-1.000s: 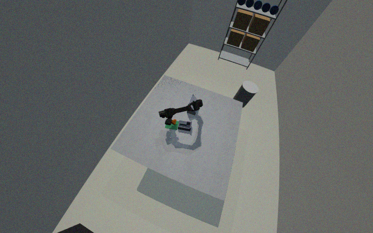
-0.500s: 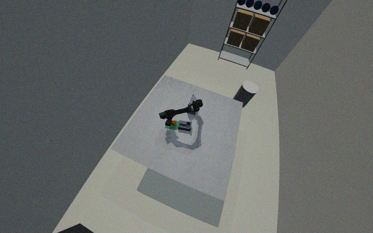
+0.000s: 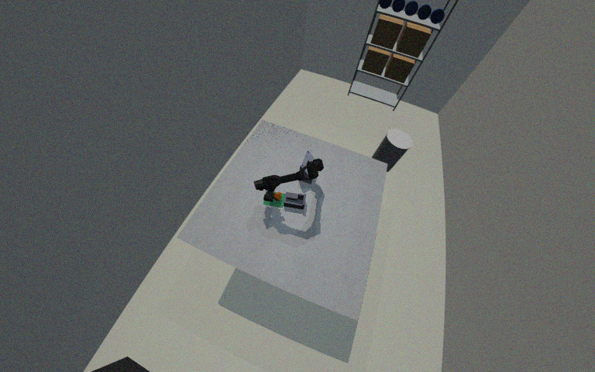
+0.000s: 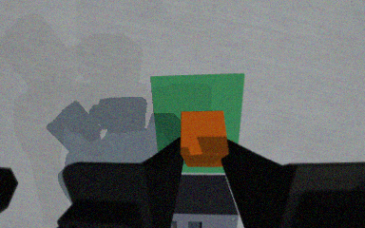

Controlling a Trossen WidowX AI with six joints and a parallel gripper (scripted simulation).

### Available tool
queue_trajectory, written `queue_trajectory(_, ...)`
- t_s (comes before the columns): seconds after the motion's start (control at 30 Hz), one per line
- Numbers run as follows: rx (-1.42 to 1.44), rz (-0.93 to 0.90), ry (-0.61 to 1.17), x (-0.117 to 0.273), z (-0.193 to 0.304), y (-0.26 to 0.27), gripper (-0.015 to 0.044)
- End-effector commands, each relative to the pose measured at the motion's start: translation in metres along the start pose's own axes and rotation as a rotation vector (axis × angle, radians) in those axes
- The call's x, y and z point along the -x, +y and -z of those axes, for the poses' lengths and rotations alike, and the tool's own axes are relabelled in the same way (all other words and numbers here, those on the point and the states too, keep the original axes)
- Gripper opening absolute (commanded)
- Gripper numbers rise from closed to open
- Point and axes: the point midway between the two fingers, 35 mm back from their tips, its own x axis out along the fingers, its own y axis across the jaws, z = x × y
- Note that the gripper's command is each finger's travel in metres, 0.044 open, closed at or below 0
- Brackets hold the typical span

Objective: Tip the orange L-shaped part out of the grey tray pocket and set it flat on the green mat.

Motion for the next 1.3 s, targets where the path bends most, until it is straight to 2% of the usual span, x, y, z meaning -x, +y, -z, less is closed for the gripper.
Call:
queue_trajectory(0.0,-0.005,-0.005,0.005,-0.001,0.001,0.000,0.0000)
queue_trajectory(0.3,-0.001,0.001,0.001,0.000,0.000,0.000,0.0000)
queue_trajectory(0.63,-0.001,0.000,0.001,0.002,0.000,0.000,0.0263)
queue_trajectory(0.8,-0.004,-0.002,0.000,0.052,-0.002,0.001,0.0394)
queue_trajectory(0.93,-0.006,-0.003,0.002,0.085,0.000,-0.001,0.0400)
queue_trajectory(1.27,-0.014,-0.016,0.002,0.080,-0.002,-0.001,0.0400)
